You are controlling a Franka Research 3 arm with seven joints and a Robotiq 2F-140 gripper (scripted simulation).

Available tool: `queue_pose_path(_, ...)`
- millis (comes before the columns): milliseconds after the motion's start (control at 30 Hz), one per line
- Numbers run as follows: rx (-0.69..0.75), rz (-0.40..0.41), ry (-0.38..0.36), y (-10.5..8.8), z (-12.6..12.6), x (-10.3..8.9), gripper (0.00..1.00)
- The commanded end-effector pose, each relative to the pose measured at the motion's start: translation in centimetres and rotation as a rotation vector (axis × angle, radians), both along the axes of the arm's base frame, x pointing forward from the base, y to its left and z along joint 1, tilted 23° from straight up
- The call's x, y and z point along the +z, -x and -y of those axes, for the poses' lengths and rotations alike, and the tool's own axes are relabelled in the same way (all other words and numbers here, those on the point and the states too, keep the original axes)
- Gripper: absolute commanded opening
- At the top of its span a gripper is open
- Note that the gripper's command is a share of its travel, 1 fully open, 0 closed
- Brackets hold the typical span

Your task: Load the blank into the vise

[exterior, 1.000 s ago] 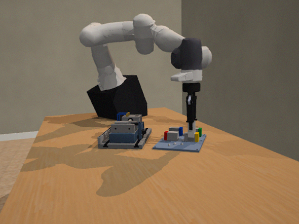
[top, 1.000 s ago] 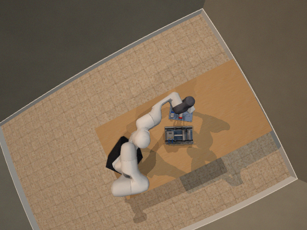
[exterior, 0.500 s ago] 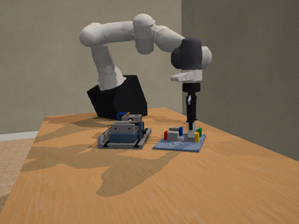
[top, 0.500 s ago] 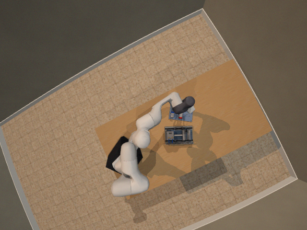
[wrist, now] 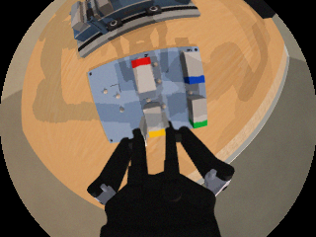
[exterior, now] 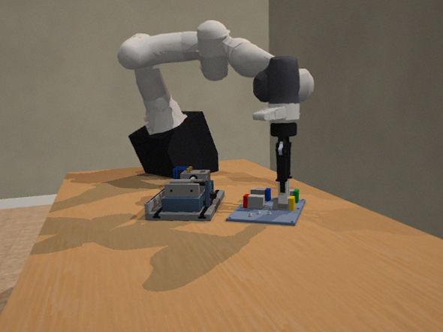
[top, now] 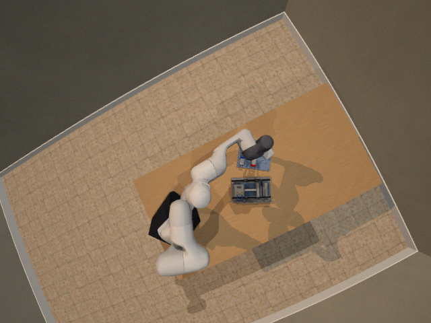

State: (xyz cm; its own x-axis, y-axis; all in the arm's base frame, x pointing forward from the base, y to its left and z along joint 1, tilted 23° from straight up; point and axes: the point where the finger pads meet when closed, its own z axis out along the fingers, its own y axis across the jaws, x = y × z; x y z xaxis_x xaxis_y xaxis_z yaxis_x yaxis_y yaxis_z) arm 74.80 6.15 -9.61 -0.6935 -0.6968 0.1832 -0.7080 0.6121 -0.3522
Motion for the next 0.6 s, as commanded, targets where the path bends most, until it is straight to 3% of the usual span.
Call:
queue_pose_path(0,0.0,0.0,0.0,0.0,0.0,0.0,0.0)
queue_pose_path(400,0.0,0.0,0.0,0.0,0.0,0.0,0.0)
queue_pose_path(567,-0.001,0.0,0.001,0.4,-1.1,2.8,0.0)
